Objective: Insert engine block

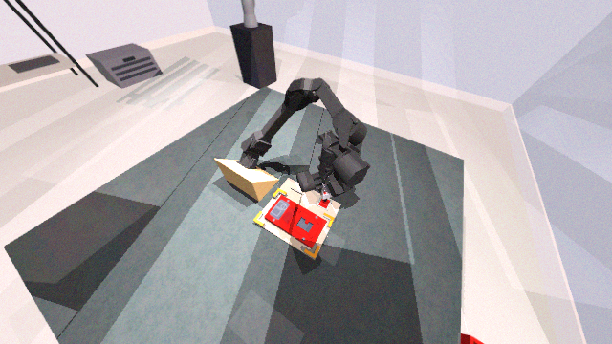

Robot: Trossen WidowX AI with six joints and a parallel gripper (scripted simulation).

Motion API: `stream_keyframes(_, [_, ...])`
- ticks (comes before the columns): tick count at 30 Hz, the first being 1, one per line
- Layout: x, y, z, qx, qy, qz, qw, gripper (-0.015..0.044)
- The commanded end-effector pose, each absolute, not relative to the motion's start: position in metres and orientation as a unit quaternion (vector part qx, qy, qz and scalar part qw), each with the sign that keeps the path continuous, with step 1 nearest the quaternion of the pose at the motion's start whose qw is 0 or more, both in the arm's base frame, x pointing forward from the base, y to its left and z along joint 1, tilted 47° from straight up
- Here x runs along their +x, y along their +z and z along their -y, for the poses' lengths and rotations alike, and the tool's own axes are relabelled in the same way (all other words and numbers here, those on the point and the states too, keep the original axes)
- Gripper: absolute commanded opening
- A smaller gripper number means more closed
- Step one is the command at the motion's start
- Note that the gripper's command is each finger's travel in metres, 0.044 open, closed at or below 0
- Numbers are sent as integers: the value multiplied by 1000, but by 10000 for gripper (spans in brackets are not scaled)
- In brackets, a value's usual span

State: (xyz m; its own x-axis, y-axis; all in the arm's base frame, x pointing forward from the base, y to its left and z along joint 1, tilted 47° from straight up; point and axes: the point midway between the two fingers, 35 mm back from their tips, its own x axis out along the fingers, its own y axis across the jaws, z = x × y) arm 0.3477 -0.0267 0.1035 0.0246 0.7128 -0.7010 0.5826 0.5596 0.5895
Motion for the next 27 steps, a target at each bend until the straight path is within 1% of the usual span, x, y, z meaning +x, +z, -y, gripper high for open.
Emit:
stream_keyframes(1, [349,91,33,445,79,-695,559,0])
stream_keyframes(27, [350,11,63,294,256,-663,639,0])
